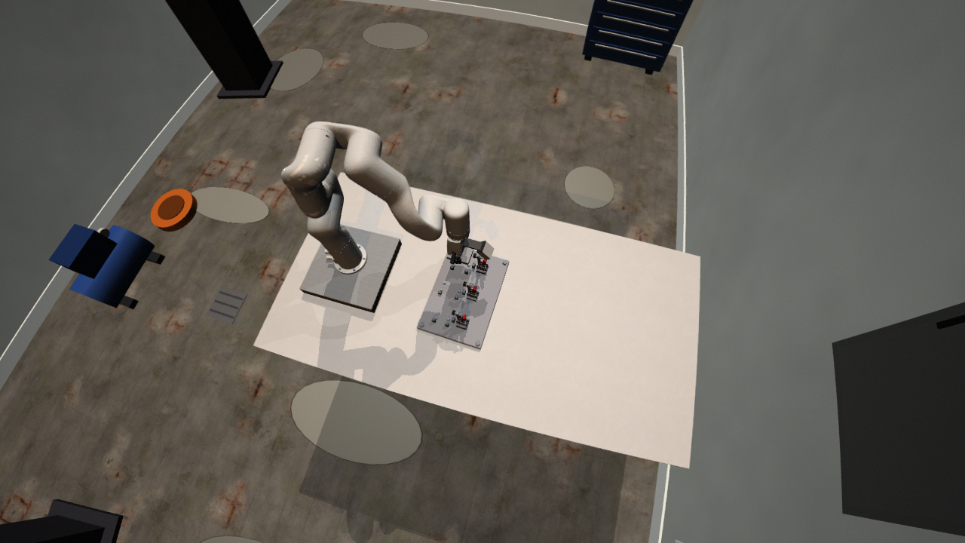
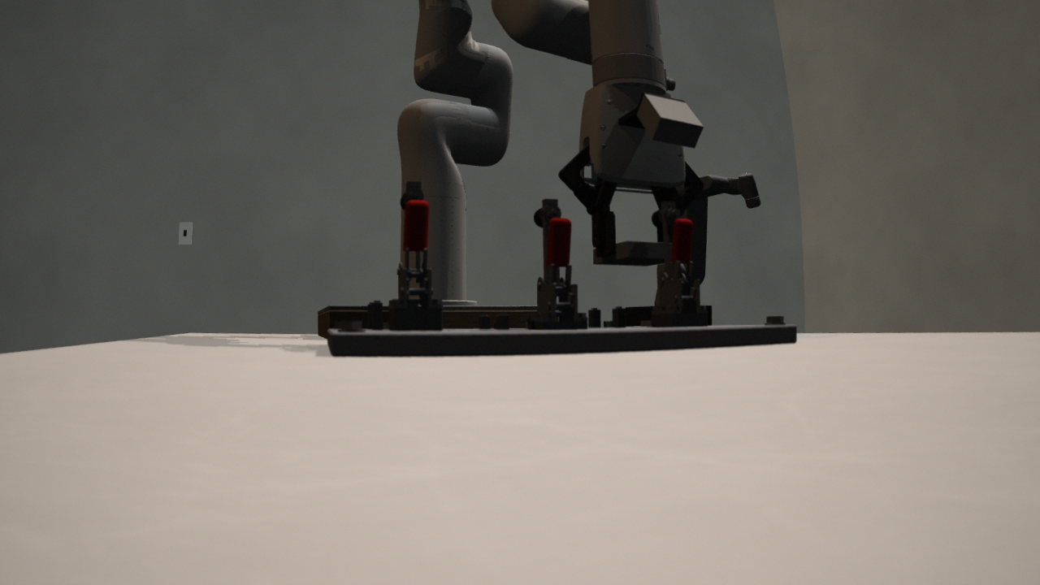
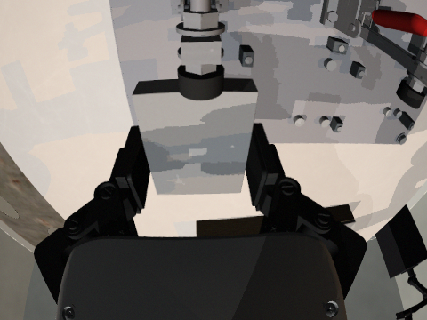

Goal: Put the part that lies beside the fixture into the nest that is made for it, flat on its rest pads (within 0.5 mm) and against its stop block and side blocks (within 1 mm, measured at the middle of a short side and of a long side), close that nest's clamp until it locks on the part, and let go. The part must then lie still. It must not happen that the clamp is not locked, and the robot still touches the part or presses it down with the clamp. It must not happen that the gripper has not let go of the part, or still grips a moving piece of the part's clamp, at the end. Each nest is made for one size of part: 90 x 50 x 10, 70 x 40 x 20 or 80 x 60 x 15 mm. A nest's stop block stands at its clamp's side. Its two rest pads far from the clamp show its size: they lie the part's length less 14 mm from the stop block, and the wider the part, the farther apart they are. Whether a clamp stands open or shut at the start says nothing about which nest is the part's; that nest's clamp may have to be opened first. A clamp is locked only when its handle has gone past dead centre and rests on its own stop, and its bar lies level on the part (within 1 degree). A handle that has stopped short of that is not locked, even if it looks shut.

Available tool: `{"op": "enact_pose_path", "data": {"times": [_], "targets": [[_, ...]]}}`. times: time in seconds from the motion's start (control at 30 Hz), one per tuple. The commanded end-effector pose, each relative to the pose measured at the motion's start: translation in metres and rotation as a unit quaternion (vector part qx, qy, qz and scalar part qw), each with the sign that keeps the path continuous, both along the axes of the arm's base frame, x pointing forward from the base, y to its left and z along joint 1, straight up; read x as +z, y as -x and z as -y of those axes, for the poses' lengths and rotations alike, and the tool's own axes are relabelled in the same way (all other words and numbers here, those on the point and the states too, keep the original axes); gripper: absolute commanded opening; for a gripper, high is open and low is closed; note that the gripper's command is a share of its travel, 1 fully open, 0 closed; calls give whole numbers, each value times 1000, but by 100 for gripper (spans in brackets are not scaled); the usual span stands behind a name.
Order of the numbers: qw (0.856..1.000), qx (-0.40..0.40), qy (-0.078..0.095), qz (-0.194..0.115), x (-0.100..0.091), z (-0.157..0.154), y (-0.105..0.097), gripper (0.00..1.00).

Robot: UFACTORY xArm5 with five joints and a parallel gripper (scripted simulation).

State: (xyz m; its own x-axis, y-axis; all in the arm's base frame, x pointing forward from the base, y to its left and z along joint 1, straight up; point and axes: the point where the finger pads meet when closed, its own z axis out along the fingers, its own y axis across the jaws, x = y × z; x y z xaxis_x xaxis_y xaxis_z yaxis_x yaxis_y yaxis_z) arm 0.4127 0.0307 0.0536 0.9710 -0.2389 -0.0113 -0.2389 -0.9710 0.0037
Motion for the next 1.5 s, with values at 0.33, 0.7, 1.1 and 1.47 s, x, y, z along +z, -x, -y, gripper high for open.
{"op": "enact_pose_path", "data": {"times": [0.33,0.7,1.1,1.47], "targets": [[1000,0,0,2,-18,0,-2,0],[1000,0,0,2,-33,-1,-3,0],[1000,0,0,2,-44,-1,-3,0],[1000,0,0,2,-48,-1,-3,0]]}}
